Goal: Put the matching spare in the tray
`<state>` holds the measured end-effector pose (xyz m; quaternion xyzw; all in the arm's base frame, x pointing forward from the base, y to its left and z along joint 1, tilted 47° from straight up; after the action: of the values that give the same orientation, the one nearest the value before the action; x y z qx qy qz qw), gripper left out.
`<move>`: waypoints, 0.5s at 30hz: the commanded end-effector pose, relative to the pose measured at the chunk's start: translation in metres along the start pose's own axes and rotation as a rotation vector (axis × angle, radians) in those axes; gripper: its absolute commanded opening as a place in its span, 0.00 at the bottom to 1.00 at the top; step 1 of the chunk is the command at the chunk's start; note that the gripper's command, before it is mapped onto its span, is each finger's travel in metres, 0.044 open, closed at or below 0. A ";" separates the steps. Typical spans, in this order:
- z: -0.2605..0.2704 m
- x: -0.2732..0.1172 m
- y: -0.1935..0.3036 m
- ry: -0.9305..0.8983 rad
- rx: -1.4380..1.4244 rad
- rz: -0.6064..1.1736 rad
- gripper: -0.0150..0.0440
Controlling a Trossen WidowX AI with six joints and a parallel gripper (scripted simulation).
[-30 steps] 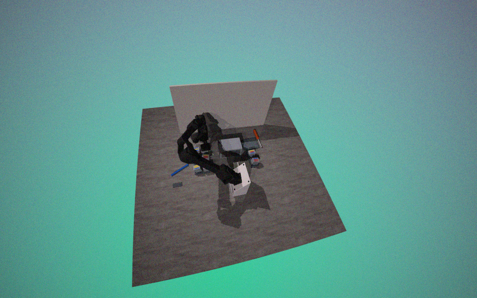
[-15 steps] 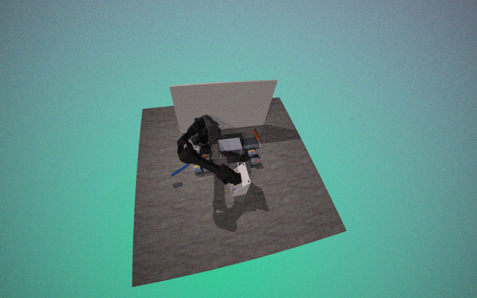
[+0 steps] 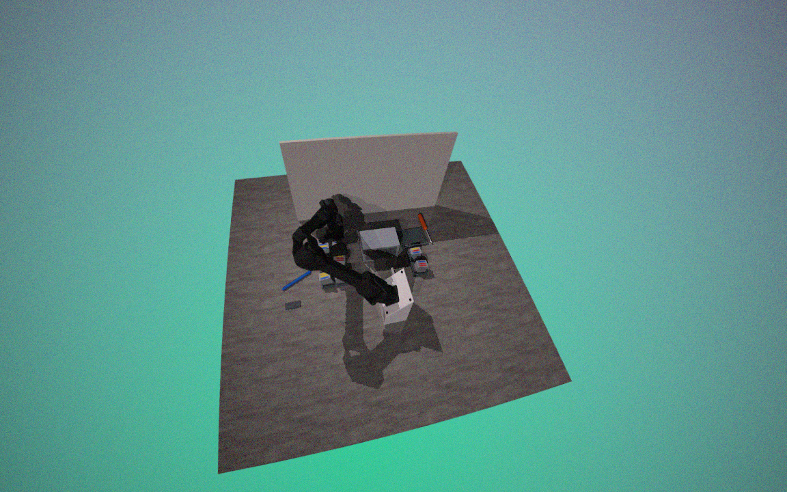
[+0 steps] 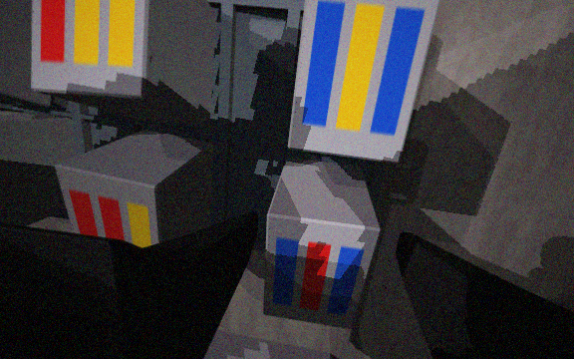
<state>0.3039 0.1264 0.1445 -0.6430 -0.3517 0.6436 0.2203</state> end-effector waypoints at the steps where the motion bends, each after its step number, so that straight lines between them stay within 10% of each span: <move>1: 0.002 0.009 0.000 -0.007 0.006 0.002 0.76; 15: 0.003 0.013 0.000 -0.007 0.006 0.001 0.76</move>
<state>0.3006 0.1348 0.1365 -0.6407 -0.3524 0.6453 0.2209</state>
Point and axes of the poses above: the point midway between the two fingers, 35 mm back from their tips, its own x axis out along the fingers, its own z axis across the jaws, y = z × x, the point moved 9 cm from there along -x, back along the fingers, and after that the axes turned 3 degrees about -x, right-handed, at the moved point
